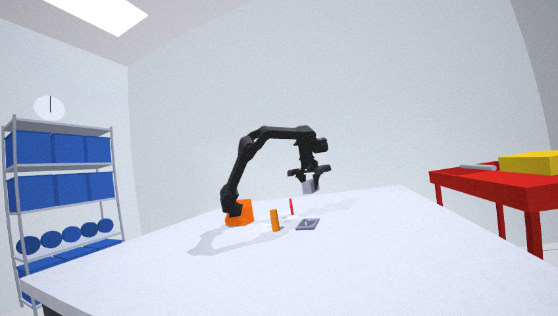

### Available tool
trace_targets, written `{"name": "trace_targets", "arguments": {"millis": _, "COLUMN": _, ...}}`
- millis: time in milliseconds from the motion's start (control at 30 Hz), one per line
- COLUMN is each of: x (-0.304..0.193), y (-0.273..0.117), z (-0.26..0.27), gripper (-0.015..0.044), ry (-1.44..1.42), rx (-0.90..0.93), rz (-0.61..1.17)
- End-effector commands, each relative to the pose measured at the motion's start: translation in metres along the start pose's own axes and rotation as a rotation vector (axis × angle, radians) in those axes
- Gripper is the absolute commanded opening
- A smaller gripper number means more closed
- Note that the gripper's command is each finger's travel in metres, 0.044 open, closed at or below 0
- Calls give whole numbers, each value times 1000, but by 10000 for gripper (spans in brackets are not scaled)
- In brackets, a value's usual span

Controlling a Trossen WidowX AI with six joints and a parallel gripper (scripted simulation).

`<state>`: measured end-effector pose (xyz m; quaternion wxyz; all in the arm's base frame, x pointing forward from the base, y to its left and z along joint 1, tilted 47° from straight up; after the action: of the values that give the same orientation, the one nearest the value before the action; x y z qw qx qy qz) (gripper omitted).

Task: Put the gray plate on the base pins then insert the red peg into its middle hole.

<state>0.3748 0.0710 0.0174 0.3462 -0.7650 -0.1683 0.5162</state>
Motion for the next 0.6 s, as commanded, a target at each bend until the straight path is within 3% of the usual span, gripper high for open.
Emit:
{"name": "trace_targets", "arguments": {"millis": 0, "x": -12, "y": 3, "z": -7, "gripper": 0, "ry": -18, "rx": -10, "rz": -4}}
{"name": "trace_targets", "arguments": {"millis": 567, "x": -59, "y": 27, "z": -27, "gripper": 0, "ry": -100, "rx": -13, "rz": 1}}
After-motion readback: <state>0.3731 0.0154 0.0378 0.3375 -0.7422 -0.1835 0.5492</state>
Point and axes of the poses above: the point midway between the two fingers, 35 mm back from their tips, its own y axis out along the fingers, its own z axis across the jaws, x = y × z, the point moved 1 cm from there along -y, back along the fingers, and after that the axes turned 10 degrees about y, right-handed, at the moved point
